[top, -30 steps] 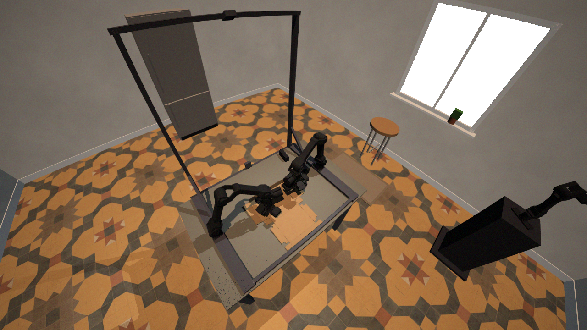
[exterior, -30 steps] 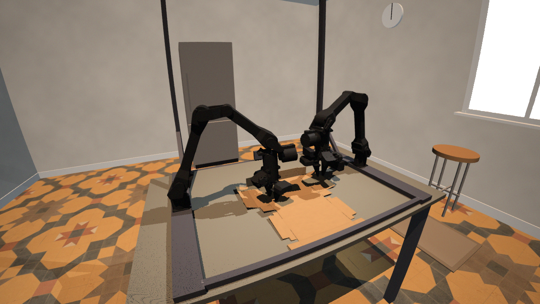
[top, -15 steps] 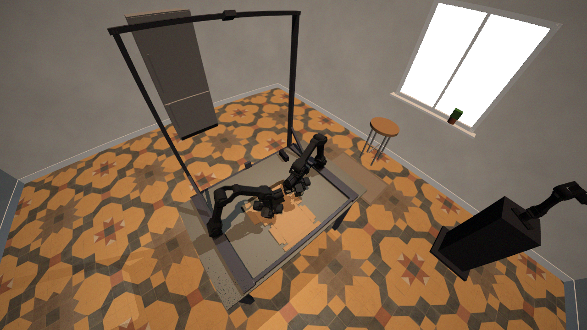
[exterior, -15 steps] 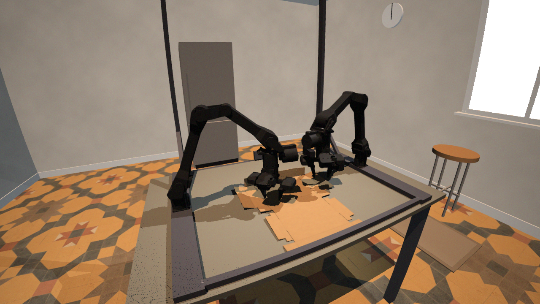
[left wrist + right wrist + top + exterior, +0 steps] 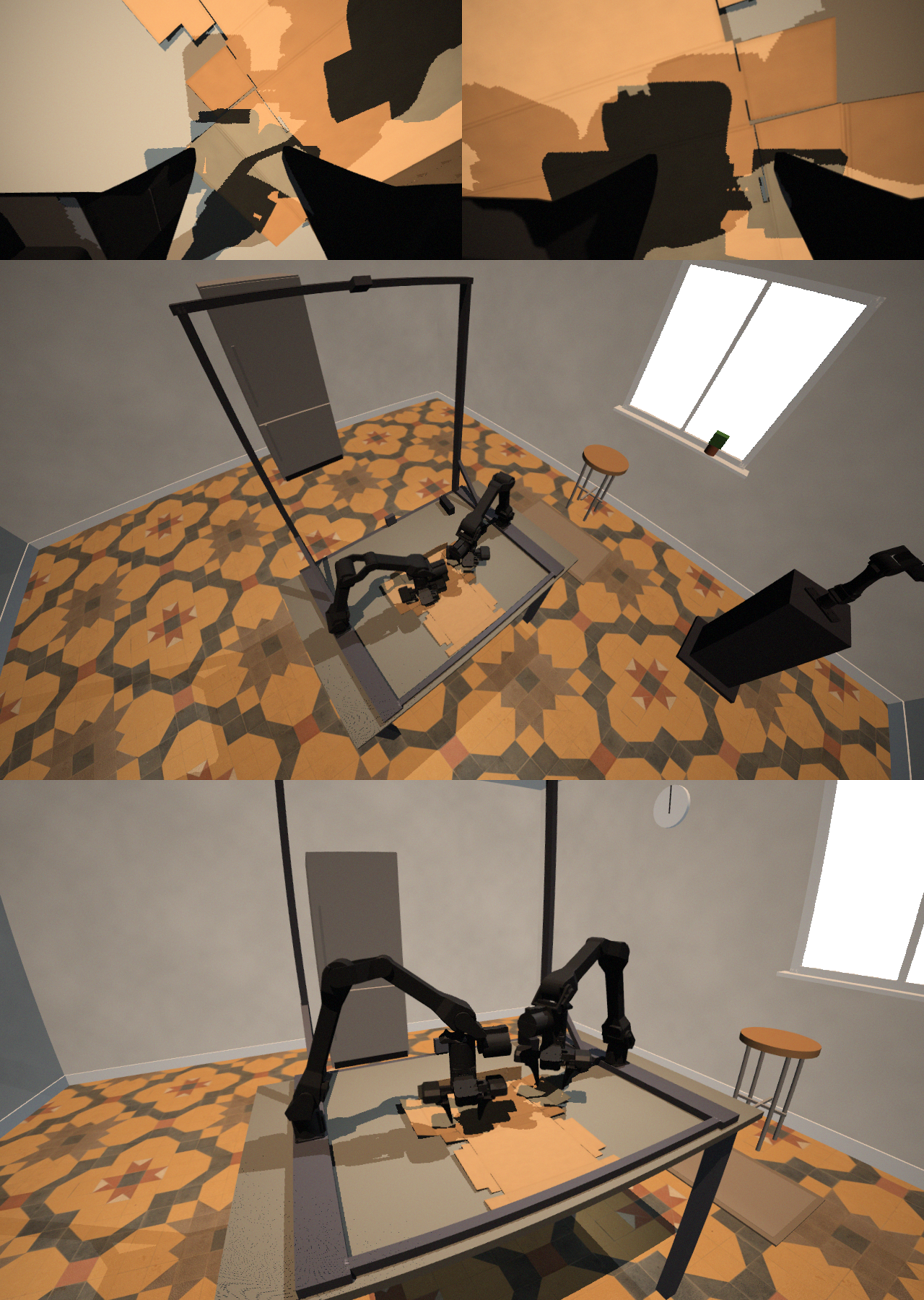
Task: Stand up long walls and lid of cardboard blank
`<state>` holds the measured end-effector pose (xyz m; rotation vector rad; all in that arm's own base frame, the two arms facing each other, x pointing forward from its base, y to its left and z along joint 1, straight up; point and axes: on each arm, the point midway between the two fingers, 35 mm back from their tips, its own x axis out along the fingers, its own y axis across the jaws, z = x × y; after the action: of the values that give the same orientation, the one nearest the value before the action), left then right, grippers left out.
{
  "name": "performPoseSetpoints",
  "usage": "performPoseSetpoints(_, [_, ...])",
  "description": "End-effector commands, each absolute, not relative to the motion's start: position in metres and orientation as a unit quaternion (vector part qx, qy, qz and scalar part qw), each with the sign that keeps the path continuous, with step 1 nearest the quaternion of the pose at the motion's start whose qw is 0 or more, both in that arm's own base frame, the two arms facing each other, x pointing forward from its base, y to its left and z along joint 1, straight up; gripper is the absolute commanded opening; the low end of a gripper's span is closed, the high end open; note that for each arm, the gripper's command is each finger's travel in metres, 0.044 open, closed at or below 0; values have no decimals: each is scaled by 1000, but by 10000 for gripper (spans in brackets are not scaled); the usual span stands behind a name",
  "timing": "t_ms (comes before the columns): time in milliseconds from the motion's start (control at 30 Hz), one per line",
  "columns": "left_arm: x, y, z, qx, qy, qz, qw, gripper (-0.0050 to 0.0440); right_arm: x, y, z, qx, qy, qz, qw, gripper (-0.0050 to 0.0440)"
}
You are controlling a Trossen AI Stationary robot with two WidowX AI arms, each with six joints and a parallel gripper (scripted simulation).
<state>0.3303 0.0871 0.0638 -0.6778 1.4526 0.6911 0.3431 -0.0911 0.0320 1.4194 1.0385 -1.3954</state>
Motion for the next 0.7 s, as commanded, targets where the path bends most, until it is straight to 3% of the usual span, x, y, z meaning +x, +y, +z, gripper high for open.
performPoseSetpoints(0, [337, 93, 69, -268, 646, 269, 662, 302, 343, -97, 43, 529, 465, -510, 493, 301])
performPoseSetpoints(667, [345, 108, 67, -158, 681, 162, 697, 302, 334, -108, 51, 321, 618, -317, 644, 301])
